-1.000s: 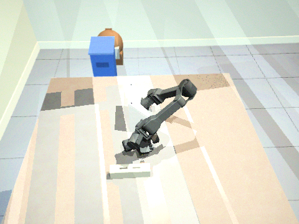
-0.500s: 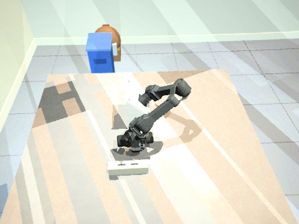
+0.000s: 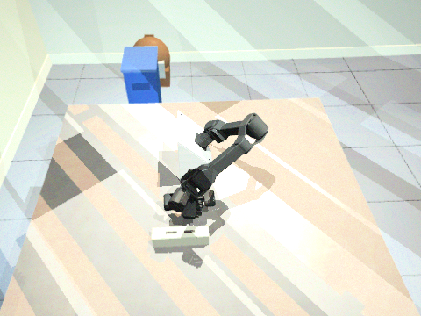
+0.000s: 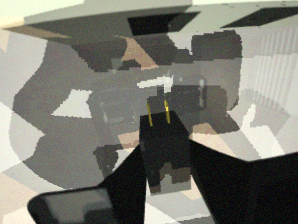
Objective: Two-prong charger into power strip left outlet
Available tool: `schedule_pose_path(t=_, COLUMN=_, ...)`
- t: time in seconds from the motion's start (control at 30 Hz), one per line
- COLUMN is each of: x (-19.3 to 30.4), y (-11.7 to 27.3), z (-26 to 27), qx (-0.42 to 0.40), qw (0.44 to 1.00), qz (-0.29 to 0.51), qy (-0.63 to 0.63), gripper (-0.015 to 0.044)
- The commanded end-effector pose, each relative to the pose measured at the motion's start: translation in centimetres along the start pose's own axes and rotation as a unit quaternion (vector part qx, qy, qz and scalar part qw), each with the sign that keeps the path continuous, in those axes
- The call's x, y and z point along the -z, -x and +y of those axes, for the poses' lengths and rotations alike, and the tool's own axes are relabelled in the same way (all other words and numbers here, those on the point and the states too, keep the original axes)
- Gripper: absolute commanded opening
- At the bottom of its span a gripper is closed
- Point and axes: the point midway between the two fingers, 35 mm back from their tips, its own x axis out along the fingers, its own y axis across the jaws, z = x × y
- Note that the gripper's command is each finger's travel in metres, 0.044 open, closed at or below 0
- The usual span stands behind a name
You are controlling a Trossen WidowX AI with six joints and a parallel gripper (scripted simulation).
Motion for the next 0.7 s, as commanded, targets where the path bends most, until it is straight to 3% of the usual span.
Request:
schedule_pose_path(t=0.0, x=-0.6, y=0.1, z=-0.1, qx=0.000, qw=1.000, qz=-0.002, qy=-0.004, gripper=0.0000)
schedule_pose_path(t=0.67, x=-2.7, y=0.1, z=-0.5, qx=-0.001, qw=1.000, qz=-0.002, qy=-0.021, gripper=0.0000)
